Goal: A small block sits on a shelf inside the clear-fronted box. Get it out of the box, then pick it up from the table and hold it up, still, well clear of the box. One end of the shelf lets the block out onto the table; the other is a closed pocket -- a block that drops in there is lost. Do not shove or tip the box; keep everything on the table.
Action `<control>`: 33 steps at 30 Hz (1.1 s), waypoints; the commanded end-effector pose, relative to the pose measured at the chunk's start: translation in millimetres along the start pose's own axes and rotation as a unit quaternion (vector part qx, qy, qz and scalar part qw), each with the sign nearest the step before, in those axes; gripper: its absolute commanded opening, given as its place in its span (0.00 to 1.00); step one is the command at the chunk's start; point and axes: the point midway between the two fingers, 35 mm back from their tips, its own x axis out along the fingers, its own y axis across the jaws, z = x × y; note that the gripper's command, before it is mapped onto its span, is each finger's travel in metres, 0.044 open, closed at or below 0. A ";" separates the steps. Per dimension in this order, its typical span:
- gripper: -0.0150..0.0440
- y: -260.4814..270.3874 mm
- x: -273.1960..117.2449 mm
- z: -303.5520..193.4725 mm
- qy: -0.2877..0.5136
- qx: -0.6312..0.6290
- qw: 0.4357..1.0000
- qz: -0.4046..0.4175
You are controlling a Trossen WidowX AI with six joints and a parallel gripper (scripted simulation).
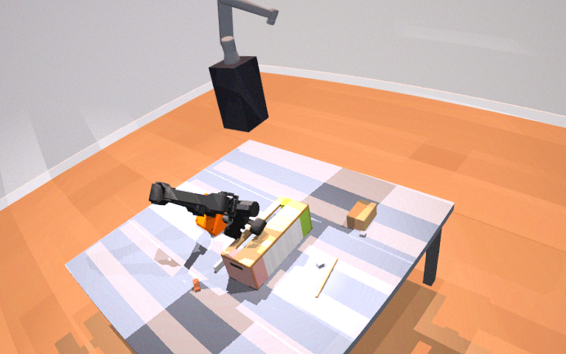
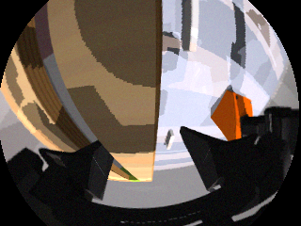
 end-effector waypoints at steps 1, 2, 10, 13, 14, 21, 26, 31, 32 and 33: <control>0.93 -1.7 6.0 -11.0 0.001 -0.001 1.000 -0.005; 0.93 -1.7 6.8 -13.1 0.001 -0.001 1.000 -0.005; 0.93 -1.8 12.9 -30.4 0.002 -0.001 1.000 -0.004; 0.93 -1.9 15.2 -37.0 0.002 -0.001 1.000 -0.004; 0.93 -1.9 16.0 -39.2 0.002 -0.001 1.000 -0.004; 0.93 -2.0 21.5 -54.8 0.002 -0.001 1.000 -0.004; 0.93 -2.1 25.4 -65.9 0.003 -0.001 1.000 -0.004; 0.93 -2.2 29.3 -77.3 0.003 -0.001 1.000 -0.004; 0.93 -2.2 30.1 -79.5 0.003 -0.001 1.000 -0.004; 0.93 -2.2 30.9 -81.8 0.003 -0.001 1.000 -0.004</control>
